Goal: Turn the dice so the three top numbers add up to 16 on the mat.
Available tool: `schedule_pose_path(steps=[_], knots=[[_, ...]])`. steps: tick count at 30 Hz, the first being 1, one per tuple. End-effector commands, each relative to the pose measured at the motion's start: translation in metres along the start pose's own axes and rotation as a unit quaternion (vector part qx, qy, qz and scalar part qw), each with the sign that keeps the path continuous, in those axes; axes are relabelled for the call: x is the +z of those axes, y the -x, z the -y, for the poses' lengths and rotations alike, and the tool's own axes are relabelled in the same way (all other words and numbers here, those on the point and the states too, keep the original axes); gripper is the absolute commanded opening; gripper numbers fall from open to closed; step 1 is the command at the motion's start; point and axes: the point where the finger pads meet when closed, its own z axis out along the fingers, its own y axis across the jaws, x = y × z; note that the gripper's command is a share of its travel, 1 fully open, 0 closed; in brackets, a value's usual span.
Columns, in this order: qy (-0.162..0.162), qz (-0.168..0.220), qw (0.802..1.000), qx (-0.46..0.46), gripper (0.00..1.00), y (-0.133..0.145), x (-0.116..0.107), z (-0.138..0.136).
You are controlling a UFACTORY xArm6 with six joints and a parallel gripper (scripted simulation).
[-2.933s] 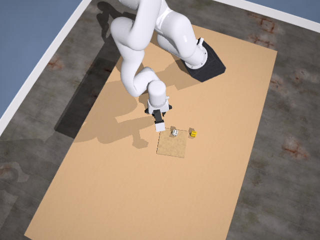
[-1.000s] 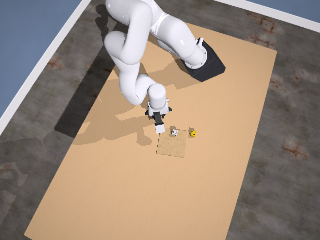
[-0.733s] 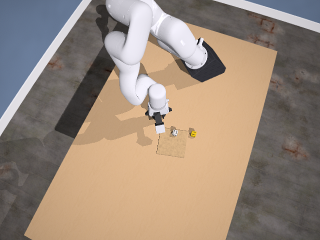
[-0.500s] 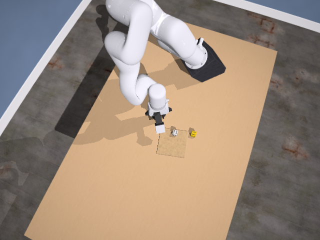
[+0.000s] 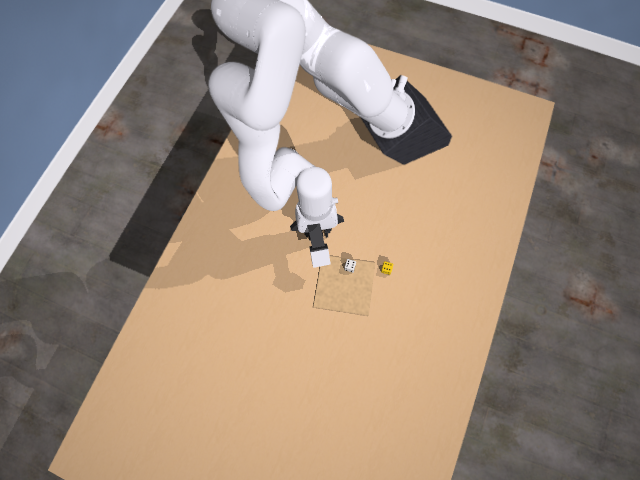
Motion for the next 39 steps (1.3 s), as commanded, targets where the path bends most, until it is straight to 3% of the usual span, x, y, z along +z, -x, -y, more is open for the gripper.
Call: schedule_pose_path(steps=[1, 2, 3, 39], knots=[[0.0, -0.001, 1.0, 0.0, 0.42, -0.0005, -0.0003, -0.0004], [0.0, -0.001, 1.0, 0.0, 0.42, -0.0005, -0.0003, -0.0004], [0.0, -0.001, 1.0, 0.0, 0.21, -0.0005, -0.0003, -0.0004], [0.0, -0.001, 1.0, 0.0, 0.21, -0.0005, -0.0003, -0.0004]])
